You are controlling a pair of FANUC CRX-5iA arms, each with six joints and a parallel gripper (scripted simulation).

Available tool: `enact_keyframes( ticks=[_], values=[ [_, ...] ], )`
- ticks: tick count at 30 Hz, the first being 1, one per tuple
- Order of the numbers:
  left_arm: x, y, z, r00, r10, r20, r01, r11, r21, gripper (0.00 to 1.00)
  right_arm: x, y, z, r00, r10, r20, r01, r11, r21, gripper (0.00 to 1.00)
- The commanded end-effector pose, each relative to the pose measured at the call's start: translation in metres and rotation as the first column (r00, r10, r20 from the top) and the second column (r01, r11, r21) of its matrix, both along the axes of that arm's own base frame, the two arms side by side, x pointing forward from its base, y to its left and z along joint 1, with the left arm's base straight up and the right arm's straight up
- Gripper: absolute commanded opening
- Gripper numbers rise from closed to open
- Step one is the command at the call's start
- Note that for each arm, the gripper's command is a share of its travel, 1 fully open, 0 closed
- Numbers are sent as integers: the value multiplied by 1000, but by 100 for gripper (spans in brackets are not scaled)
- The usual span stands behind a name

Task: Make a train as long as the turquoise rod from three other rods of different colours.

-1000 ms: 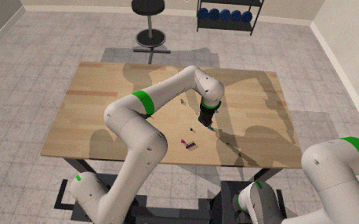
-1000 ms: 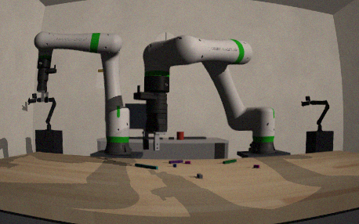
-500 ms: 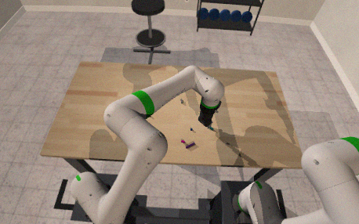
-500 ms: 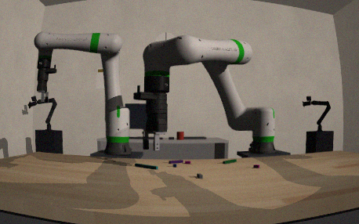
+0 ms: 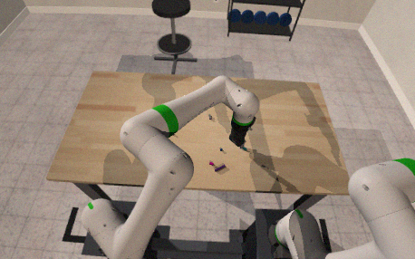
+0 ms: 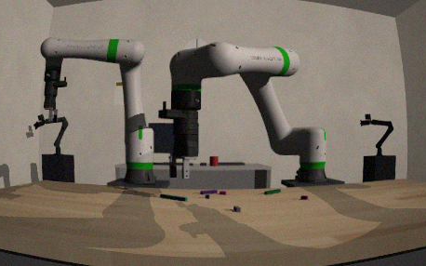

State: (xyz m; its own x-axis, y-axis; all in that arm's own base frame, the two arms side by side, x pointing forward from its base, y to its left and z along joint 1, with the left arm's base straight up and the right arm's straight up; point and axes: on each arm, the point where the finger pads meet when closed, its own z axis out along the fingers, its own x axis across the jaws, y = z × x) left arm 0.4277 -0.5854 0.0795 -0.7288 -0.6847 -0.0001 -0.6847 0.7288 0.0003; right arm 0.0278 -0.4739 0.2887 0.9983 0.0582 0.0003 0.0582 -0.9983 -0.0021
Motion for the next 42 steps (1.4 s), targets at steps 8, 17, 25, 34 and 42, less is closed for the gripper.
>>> enact_keyframes(
  ticks=[8,17,25,34,42],
  values=[
    [0,-1,1,1000,0,1,0,1000,-2,100,0,0,1,1000,0,0,0,1000,-2,100],
    [0,-1,1,1000,0,1,0,1000,-2,100,0,0,1,1000,0,0,0,1000,-2,100],
    [0,-1,1,1000,0,1,0,1000,-2,100,0,0,1,1000,0,0,0,1000,-2,100],
    [0,-1,1,1000,0,1,0,1000,-2,100,0,0,1,1000,0,0,0,1000,-2,100],
    [1,-1,1,1000,-11,1,11,1000,-2,100,0,0,1,1000,0,0,0,1000,-2,100]
  ],
)
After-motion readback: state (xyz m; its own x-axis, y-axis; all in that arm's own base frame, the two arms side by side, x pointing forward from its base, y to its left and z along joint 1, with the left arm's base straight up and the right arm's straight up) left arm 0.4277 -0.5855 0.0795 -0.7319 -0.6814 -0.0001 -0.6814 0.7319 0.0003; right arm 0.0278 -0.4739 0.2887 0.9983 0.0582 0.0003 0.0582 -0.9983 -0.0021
